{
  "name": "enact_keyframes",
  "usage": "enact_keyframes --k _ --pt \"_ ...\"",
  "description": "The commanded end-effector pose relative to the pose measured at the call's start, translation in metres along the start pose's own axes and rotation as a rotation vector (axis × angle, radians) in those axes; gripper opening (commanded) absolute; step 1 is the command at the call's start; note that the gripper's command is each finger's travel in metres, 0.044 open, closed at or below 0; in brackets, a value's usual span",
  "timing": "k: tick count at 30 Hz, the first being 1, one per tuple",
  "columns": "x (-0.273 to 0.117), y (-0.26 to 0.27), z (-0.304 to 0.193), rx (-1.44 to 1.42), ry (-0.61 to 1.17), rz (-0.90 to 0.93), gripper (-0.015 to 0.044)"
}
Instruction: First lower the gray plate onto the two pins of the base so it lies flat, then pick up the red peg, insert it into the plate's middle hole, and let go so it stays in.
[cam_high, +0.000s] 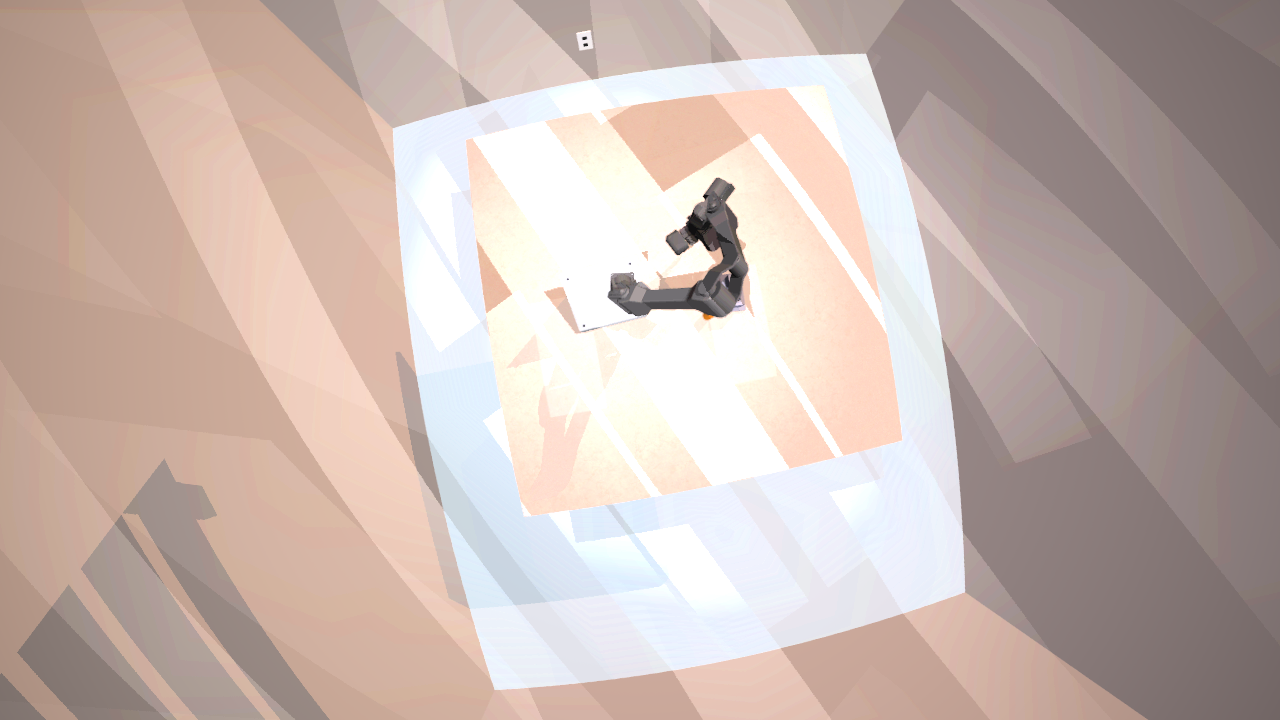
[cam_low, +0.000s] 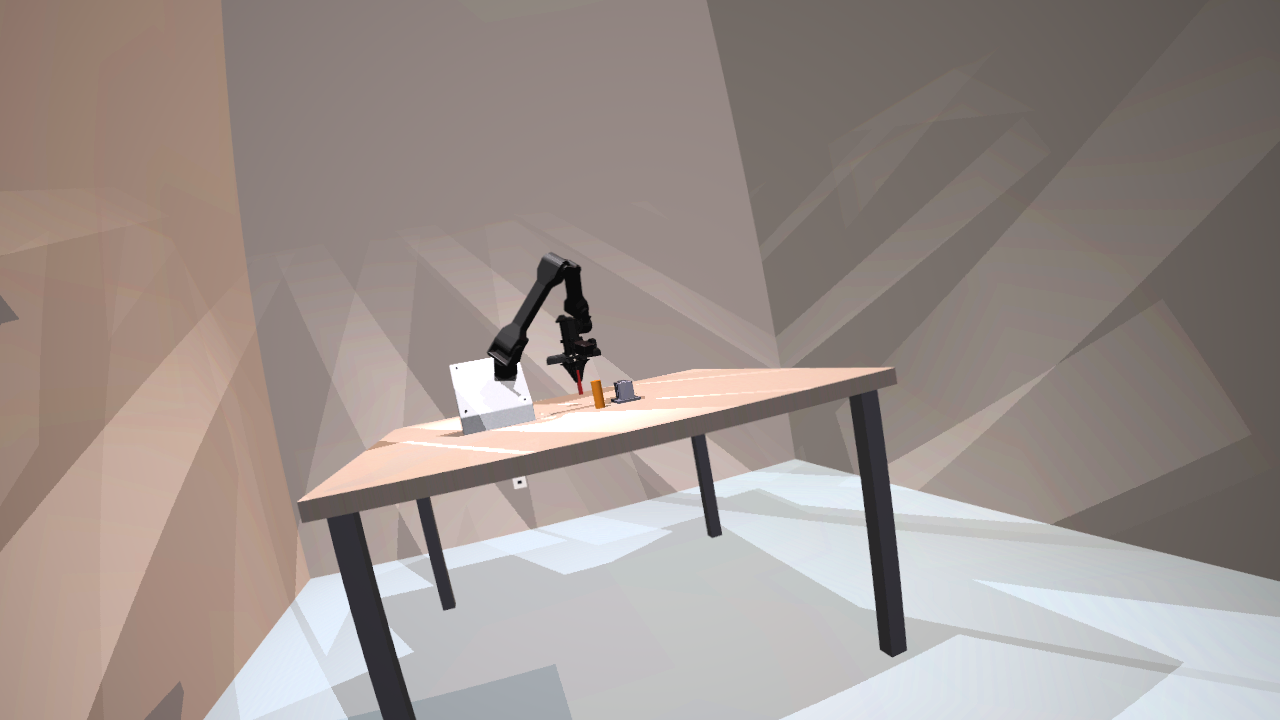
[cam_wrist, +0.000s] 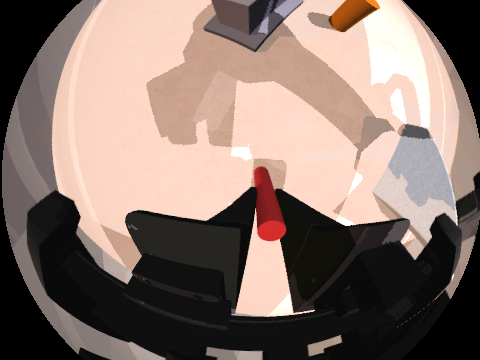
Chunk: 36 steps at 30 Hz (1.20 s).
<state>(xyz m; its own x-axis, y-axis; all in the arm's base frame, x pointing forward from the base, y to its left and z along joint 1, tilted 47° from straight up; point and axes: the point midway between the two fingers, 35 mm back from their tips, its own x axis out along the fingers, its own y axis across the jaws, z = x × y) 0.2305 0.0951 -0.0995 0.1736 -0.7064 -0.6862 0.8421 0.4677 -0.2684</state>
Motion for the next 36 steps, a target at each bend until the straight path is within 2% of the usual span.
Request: enact_keyframes --k 1,13,14,36 --pt "-0.017 0.003 0.000 0.006 0.006 0.008 0.0000" --pt "-0.055 0.003 -0.001 0.007 0.006 0.007 0.0000" --pt "-0.041 0.002 0.000 0.000 0.001 0.000 0.0000" --pt "-0.044 0.020 0.052 -0.005 0.024 0.009 0.0000"
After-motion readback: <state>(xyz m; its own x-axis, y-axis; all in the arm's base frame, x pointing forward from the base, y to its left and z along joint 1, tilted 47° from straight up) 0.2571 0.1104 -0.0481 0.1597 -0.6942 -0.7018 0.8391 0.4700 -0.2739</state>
